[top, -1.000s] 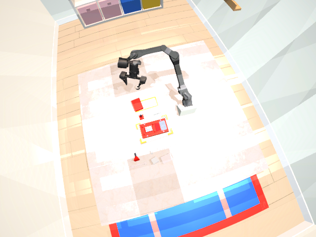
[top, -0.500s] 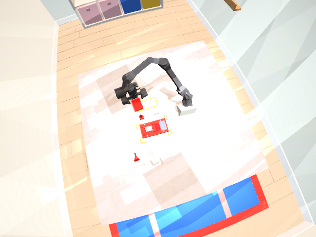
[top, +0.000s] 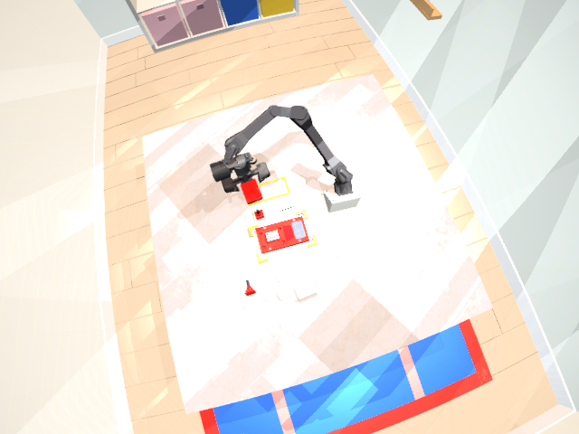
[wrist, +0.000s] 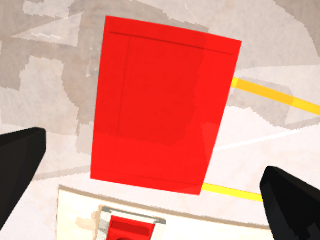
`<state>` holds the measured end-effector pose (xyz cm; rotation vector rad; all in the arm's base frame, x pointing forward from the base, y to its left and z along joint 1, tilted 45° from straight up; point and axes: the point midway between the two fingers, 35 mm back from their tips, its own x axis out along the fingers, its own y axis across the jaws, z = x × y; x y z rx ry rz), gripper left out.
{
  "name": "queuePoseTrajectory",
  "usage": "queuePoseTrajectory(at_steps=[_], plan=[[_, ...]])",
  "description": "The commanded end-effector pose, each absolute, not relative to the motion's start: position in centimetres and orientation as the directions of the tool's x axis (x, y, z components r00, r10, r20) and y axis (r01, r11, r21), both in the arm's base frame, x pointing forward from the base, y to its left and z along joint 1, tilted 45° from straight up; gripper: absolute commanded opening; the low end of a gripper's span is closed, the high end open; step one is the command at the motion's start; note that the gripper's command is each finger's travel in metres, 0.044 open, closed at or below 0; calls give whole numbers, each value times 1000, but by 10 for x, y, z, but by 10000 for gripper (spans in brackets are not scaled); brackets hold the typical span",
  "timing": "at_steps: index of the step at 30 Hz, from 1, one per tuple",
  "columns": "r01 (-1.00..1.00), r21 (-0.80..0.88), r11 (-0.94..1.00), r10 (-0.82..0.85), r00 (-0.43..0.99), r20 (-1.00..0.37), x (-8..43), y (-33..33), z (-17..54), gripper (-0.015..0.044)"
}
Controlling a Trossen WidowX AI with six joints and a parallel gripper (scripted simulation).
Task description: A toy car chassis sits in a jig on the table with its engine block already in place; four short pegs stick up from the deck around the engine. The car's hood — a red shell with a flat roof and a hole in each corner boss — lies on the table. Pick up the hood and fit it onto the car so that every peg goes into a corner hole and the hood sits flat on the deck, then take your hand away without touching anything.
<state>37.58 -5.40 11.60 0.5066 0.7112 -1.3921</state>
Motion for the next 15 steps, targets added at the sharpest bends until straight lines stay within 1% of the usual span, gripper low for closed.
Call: queuePoseTrajectory(at_steps=[1,15], plan=[[987,-91,130,-704,28,-709,376,-57,113,440],[987,-91,130,-705,28,-709,377,-66,104,440]])
